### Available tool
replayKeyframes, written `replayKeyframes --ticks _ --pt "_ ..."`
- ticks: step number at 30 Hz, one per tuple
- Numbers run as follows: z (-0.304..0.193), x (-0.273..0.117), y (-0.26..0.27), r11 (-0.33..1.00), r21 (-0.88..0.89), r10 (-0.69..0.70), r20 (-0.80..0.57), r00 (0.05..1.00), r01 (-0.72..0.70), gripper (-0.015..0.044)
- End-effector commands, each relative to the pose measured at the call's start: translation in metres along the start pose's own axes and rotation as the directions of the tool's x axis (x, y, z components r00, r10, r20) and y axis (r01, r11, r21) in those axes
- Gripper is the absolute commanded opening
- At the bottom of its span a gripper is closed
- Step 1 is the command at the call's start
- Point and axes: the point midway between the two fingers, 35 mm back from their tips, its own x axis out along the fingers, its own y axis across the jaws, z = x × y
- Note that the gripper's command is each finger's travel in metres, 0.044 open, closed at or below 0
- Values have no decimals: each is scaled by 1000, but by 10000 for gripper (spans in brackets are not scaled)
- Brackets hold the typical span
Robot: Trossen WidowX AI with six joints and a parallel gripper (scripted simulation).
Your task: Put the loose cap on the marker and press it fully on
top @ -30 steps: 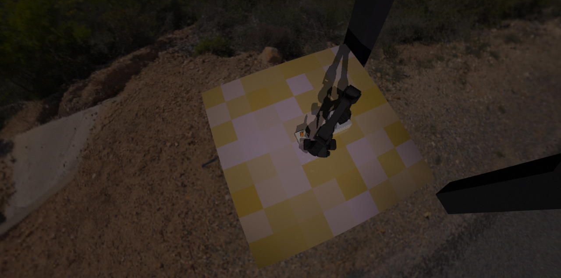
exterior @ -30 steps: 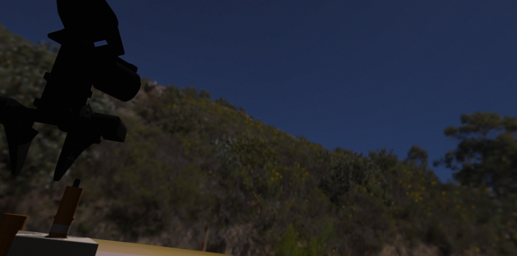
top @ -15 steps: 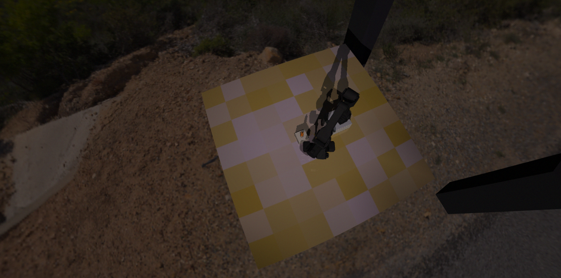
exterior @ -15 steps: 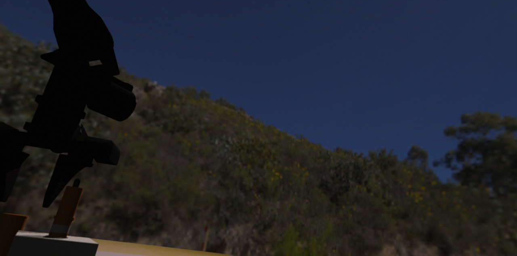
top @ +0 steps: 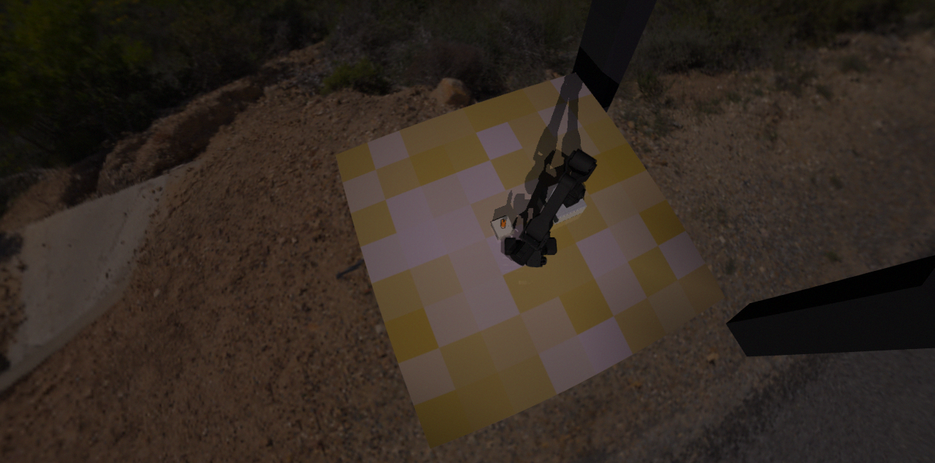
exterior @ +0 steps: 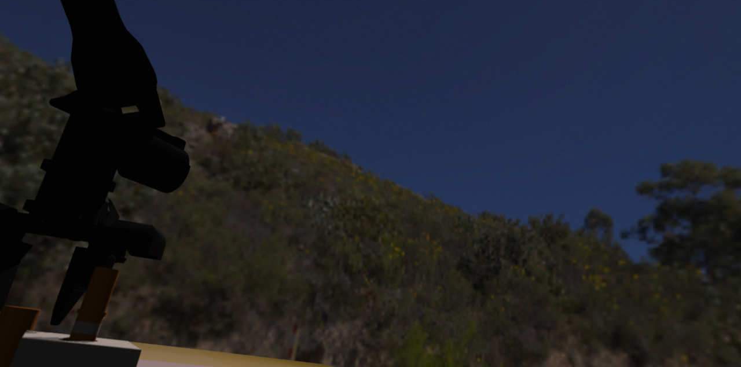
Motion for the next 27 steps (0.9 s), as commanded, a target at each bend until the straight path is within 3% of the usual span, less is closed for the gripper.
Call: replayKeyframes --ticks 1,14,17,27 --pt "-2 8 2 1000 -6 9 -6 1000 -9 242" --pt "-3 26 3 1000 -6 9 -7 1000 -9 242" --pt "-4 26 3 1000 -6 9 -7 1000 -9 163" --pt "-4 26 3 1000 -6 9 -7 1000 -9 96"
